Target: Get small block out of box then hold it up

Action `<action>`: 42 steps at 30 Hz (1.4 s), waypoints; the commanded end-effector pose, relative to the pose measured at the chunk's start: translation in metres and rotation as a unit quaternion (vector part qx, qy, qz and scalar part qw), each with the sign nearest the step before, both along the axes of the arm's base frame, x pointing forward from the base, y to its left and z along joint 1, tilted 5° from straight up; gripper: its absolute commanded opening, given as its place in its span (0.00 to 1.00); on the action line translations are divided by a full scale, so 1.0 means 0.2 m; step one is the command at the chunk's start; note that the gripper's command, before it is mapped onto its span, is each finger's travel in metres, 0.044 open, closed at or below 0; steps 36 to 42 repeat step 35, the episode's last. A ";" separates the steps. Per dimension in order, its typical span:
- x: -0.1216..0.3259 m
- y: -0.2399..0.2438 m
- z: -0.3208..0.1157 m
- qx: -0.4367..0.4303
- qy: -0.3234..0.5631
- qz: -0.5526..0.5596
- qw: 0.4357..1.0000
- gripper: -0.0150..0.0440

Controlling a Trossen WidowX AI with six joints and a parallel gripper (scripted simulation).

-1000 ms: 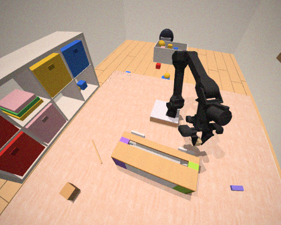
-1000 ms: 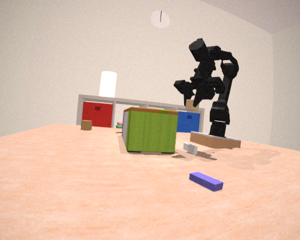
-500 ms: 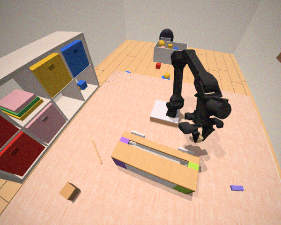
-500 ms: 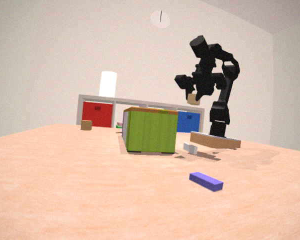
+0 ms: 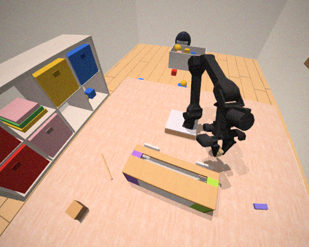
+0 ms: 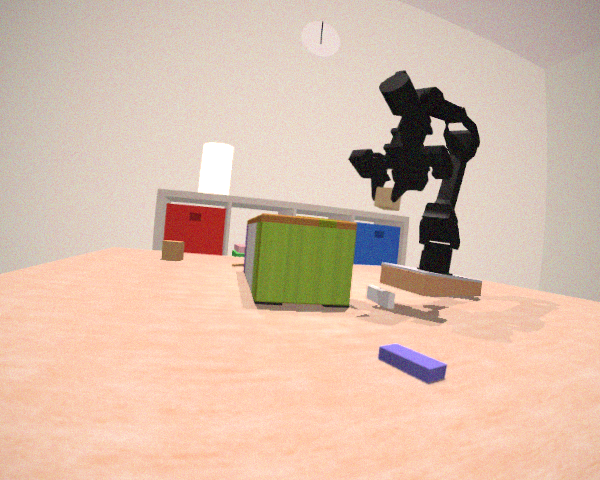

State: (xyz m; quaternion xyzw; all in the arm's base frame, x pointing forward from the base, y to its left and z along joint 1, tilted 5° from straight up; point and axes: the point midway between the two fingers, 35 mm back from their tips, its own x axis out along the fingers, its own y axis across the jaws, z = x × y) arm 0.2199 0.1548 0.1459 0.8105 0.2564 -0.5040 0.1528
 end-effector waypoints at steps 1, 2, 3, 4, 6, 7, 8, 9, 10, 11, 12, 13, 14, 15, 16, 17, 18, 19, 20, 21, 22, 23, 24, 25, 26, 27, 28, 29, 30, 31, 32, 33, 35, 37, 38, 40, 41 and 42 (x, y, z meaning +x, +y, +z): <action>0.00 0.00 0.00 0.001 0.001 0.004 1.000 0.25; 0.00 0.00 0.00 0.001 0.001 0.004 1.000 0.25; 0.00 0.00 0.00 0.001 0.001 0.004 1.000 0.25; 0.00 0.00 0.00 0.001 0.001 0.004 1.000 0.25; 0.00 0.00 0.00 0.001 0.001 0.004 1.000 0.25; 0.00 0.00 0.00 0.001 0.001 0.004 1.000 0.25; 0.00 0.00 0.00 0.001 0.001 0.004 1.000 0.25; 0.00 0.00 0.00 0.001 0.001 0.004 1.000 0.25; 0.00 0.00 0.00 0.001 0.001 0.004 1.000 0.25; 0.00 0.00 0.00 0.001 0.001 0.004 1.000 0.25; 0.00 0.00 0.00 0.001 0.001 0.004 1.000 0.25; 0.00 0.00 0.00 0.001 0.001 0.004 1.000 0.25; 0.00 0.00 0.00 0.001 0.001 0.004 1.000 0.25; 0.00 0.00 0.00 0.001 0.001 0.004 1.000 0.25; 0.00 0.00 0.00 0.001 0.001 0.004 1.000 0.25; 0.00 0.00 0.00 0.001 0.001 0.004 1.000 0.25; 0.00 0.00 0.00 0.001 0.001 0.004 1.000 0.25; 0.00 0.00 0.00 0.001 0.001 0.004 1.000 0.25; 0.00 0.00 0.00 0.001 0.001 0.004 1.000 0.25; 0.00 0.00 0.00 0.001 0.001 0.004 1.000 0.25; 0.00 0.00 0.00 0.001 0.001 0.004 1.000 0.25; 0.00 0.00 0.00 0.001 0.001 0.004 1.000 0.25; 0.00 0.00 0.00 0.001 0.001 0.004 1.000 0.25; 0.00 0.00 0.00 0.001 0.001 0.004 1.000 0.25; 0.00 0.00 0.00 0.001 0.001 0.004 1.000 0.25; 0.00 0.00 0.00 0.001 0.001 0.004 1.000 0.25; 0.00 0.00 0.00 0.001 0.001 0.004 1.000 0.25; 0.00 0.00 0.00 0.001 0.001 0.004 1.000 0.25; 0.00 0.00 0.00 0.001 0.001 0.004 1.000 0.25; 0.00 0.00 0.00 0.001 0.001 0.004 1.000 0.25; 0.00 0.00 0.00 0.001 0.001 0.004 1.000 0.25; 0.00 0.00 0.00 0.001 0.001 0.004 1.000 0.25; 0.00 0.00 0.00 0.001 0.001 0.004 1.000 0.25; 0.00 0.00 0.00 0.001 0.001 0.004 1.000 0.25; 0.00 0.00 0.00 0.001 0.001 0.004 1.000 0.25; 0.00 0.00 0.00 0.001 0.001 0.004 1.000 0.25; 0.00 0.00 0.00 0.001 0.001 0.004 1.000 0.25; 0.00 0.00 0.00 0.001 0.001 0.004 1.000 0.25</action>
